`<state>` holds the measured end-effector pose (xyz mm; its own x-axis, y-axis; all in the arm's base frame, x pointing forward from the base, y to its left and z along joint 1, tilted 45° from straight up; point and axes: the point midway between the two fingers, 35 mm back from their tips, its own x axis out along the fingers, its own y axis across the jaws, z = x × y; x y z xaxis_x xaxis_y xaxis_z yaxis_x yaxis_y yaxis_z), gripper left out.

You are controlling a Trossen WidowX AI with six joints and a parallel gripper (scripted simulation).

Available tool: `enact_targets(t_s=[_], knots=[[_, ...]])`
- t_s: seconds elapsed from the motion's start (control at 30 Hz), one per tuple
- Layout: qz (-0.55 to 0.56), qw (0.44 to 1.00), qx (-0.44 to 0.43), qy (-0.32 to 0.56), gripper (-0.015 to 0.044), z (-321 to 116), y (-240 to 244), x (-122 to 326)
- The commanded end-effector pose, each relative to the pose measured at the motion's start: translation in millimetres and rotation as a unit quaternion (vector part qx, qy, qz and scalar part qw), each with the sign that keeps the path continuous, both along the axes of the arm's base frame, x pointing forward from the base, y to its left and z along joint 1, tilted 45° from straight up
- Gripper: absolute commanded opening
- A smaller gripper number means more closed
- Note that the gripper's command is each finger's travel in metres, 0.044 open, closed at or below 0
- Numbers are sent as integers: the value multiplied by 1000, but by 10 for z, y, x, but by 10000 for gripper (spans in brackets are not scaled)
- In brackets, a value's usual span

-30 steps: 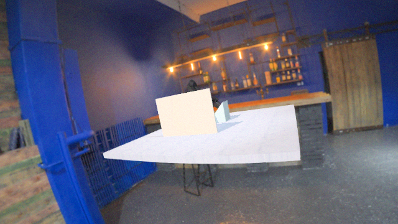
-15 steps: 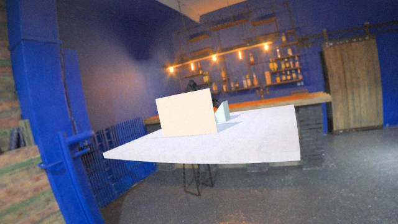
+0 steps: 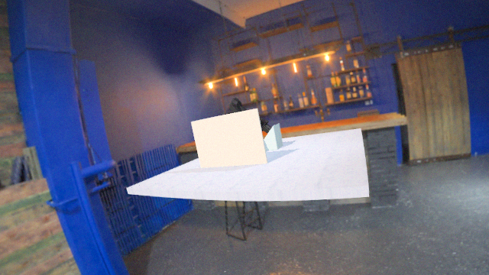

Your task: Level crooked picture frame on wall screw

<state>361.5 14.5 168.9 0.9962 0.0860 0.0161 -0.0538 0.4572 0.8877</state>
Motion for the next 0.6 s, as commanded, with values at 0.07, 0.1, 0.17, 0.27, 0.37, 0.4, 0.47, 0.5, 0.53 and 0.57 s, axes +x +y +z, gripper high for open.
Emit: enact_targets(t_s=[0.07, 0.1, 0.17, 0.27, 0.37, 0.4, 0.47, 0.5, 0.53, 0.57], knots=[[3, 1000, 0, -4, 0, 14, 18, -1], [3, 1000, 0, -4, 0, 12, 17, -1], [3, 1000, 0, -4, 0, 8, 15, -1], [3, 1000, 0, -4, 0, 0, 10, 0], [3, 1000, 0, -4, 0, -9, 5, 1], [3, 1000, 0, -4, 0, -12, 4, 1], [3, 1000, 0, -4, 0, -18, 0, 2], [3, 1000, 0, -4, 0, -20, -1, 2], [3, 1000, 0, -4, 0, -23, -3, 2], [3, 1000, 0, -4, 0, -26, -5, 3]])
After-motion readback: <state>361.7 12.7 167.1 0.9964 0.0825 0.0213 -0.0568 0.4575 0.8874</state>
